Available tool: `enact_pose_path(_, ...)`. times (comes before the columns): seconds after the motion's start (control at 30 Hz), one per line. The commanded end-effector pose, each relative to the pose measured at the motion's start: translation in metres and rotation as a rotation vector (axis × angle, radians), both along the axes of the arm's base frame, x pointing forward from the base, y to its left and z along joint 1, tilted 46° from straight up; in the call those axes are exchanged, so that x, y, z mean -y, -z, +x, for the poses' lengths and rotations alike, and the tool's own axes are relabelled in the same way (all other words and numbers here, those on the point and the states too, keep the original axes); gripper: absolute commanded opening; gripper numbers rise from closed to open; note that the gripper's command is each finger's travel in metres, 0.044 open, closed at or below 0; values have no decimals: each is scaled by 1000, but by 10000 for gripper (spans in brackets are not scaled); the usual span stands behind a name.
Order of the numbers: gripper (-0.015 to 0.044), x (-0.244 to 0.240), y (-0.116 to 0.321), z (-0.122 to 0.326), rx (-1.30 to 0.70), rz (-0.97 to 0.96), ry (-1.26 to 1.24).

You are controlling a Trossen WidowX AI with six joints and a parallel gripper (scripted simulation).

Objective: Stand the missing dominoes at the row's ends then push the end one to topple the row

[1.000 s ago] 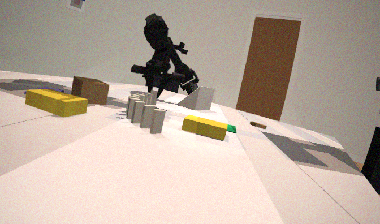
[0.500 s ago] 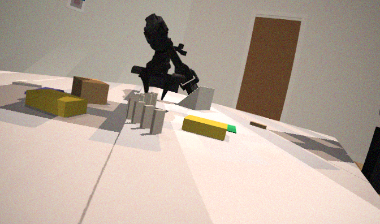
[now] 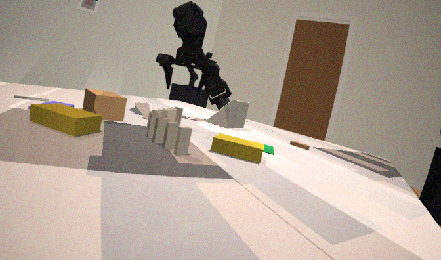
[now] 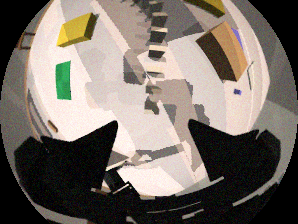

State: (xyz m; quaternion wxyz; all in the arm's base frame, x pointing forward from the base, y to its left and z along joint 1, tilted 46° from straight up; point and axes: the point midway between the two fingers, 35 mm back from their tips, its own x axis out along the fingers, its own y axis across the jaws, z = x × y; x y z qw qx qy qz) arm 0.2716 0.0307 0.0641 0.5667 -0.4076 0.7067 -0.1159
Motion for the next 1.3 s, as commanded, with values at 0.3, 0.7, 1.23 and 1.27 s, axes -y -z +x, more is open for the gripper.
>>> enact_pose_path(0.3, 414, -43, -46, -4, -9, -14, -16)
enact_pose_path(0.7, 99, -4, -23, -30, 825, -42, 831)
enact_pose_path(1.23, 0, 10, -14, -42, 1156, -60, 1166)
enact_pose_path(1.27, 0, 10, -14, -42, 1156, -60, 1166)
